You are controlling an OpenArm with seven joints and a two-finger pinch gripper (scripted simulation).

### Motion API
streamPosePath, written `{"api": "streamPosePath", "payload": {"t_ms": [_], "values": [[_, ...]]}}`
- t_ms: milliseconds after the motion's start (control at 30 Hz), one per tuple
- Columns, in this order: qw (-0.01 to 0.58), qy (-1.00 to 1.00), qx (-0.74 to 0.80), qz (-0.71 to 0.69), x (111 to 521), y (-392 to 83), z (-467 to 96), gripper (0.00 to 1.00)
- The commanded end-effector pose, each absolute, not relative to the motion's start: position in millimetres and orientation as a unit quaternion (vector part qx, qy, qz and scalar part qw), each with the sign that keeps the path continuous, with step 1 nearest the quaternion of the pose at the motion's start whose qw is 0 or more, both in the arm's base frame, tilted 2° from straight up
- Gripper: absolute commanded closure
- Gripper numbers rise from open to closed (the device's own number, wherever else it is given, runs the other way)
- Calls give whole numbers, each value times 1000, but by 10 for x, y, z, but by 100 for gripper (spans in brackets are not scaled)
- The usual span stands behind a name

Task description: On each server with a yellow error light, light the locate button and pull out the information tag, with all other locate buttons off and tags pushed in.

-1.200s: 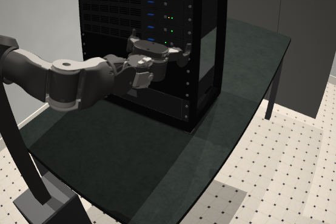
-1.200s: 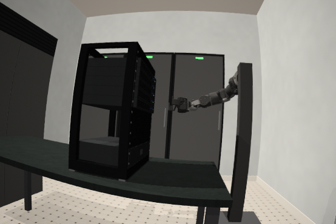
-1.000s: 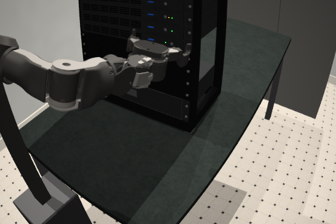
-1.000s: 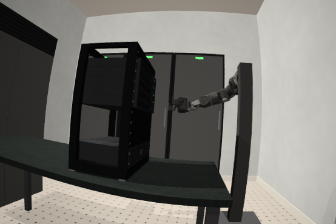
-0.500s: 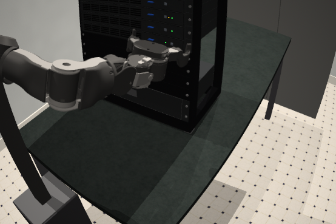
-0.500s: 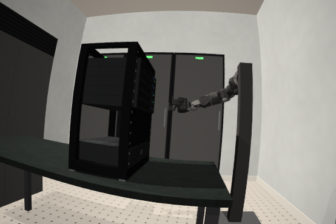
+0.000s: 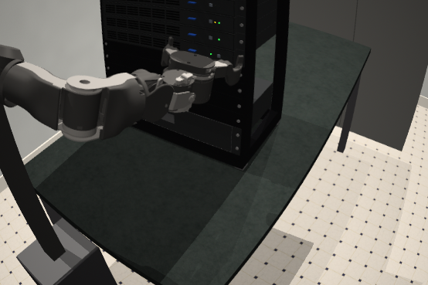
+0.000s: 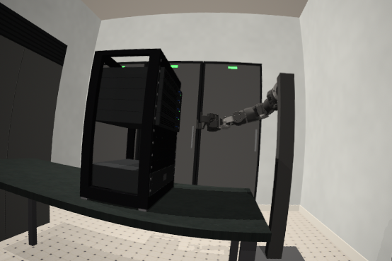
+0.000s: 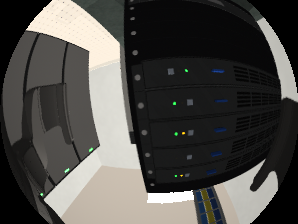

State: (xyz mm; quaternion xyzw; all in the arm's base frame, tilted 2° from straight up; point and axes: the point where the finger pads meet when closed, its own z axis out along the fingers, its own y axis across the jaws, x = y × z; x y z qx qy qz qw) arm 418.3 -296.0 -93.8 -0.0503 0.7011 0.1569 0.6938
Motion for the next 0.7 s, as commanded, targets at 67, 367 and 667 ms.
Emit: {"api": "streamPosePath", "payload": {"t_ms": [67,367,667], "values": [[695,700,-47,157,4183,-2965,-919,0],[694,698,-20,176,4157,-2936,-898,0],[686,694,31,216,4102,-2861,-870,0]]}}
